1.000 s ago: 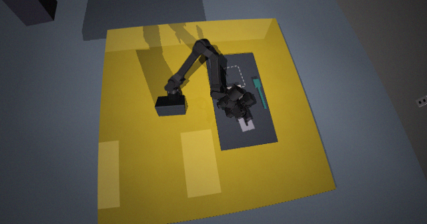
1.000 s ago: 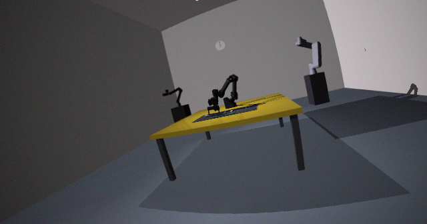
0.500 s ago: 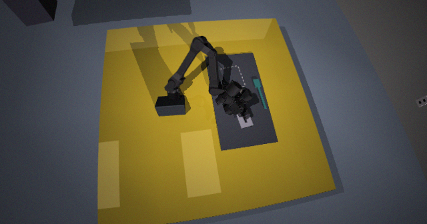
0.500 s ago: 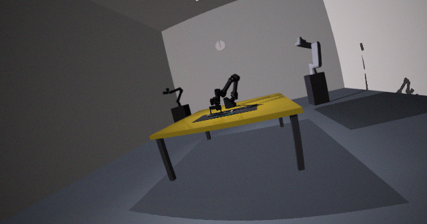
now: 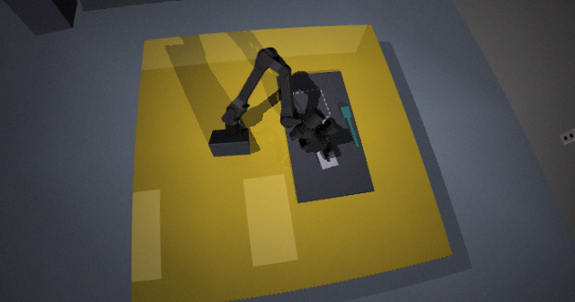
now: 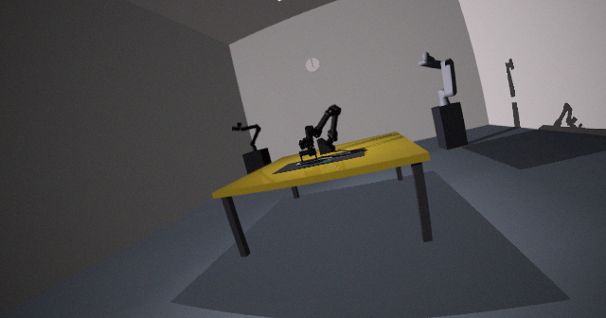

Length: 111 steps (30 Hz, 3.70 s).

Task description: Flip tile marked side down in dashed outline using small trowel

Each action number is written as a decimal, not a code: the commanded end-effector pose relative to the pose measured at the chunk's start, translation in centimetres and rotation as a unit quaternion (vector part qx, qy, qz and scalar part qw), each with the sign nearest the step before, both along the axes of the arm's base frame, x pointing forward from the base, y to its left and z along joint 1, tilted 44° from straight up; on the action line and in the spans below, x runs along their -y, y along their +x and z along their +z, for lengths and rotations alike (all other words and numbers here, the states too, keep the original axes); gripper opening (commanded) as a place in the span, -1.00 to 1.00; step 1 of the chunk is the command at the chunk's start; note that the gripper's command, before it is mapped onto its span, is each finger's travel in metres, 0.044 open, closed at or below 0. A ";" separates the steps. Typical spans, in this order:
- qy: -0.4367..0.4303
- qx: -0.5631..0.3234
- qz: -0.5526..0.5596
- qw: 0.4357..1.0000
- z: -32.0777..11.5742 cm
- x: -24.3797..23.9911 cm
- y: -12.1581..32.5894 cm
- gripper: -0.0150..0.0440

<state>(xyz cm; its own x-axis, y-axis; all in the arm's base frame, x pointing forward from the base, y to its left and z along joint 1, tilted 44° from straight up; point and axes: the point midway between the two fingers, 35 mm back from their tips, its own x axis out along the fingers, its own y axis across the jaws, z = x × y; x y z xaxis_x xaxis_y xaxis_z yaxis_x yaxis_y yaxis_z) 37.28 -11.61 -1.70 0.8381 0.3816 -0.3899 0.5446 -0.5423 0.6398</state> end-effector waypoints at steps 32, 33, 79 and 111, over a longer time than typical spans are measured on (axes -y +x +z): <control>0.012 0.008 -0.004 1.000 7.5 0.0 -0.6 -0.49; 0.012 0.008 -0.004 1.000 7.7 -0.1 -0.6 -0.49; 0.011 0.008 -0.004 1.000 7.2 4.1 -0.8 -0.49; 0.043 -0.043 -0.031 0.998 5.9 4.6 -0.1 -0.49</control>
<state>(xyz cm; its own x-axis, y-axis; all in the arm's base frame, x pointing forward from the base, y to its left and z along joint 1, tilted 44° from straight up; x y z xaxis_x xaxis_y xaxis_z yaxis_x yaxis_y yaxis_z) 36.57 -15.16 4.44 0.8271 0.3928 -0.4020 0.5618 -0.5978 0.5719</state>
